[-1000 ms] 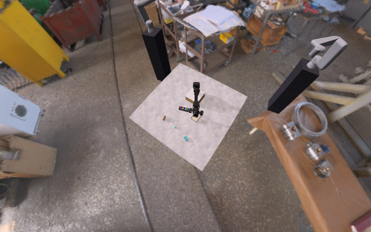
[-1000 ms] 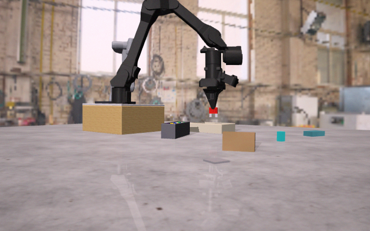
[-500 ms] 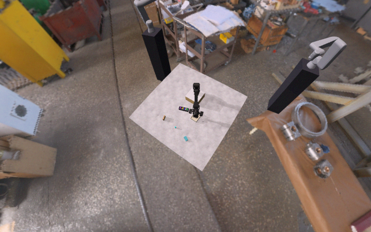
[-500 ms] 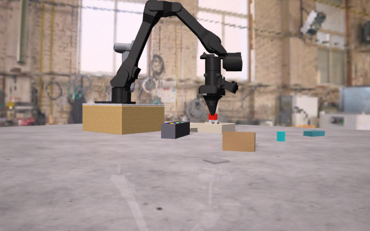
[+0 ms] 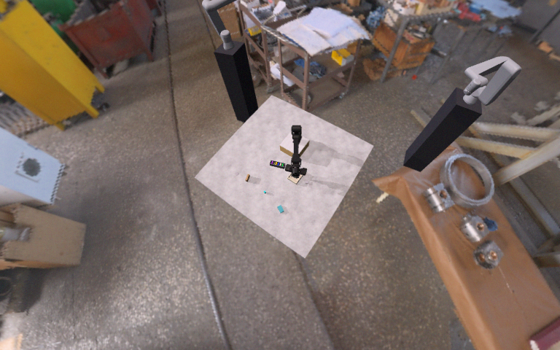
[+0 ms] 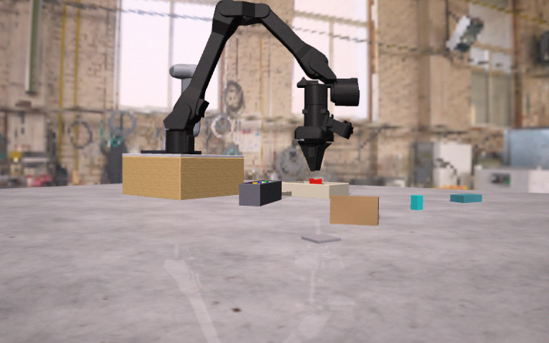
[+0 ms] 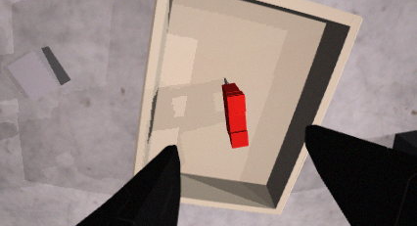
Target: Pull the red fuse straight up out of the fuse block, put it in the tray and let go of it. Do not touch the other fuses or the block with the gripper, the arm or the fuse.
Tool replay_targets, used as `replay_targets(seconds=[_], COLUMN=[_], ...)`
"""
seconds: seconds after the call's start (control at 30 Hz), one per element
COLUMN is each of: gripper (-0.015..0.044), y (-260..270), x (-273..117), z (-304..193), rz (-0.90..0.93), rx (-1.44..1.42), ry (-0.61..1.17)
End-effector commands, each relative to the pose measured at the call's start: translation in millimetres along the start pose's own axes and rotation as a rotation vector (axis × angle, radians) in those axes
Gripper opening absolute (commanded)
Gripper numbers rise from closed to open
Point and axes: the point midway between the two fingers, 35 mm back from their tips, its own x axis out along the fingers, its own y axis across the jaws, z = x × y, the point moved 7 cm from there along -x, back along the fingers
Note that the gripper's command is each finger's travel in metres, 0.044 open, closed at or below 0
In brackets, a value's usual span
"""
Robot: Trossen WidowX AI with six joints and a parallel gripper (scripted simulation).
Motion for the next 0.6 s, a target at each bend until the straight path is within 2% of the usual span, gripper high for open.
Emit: replay_targets(seconds=[0.0,0.07,0.57], gripper=[0.0330,0.0330,0.0330], y=[0,0,0], x=[-24,-36,-35], z=[0,0,0], rz=[-0.003,-0.004,0.000], rx=[0.004,0.006,0.000], ry=[-0.001,0.001,0.000])
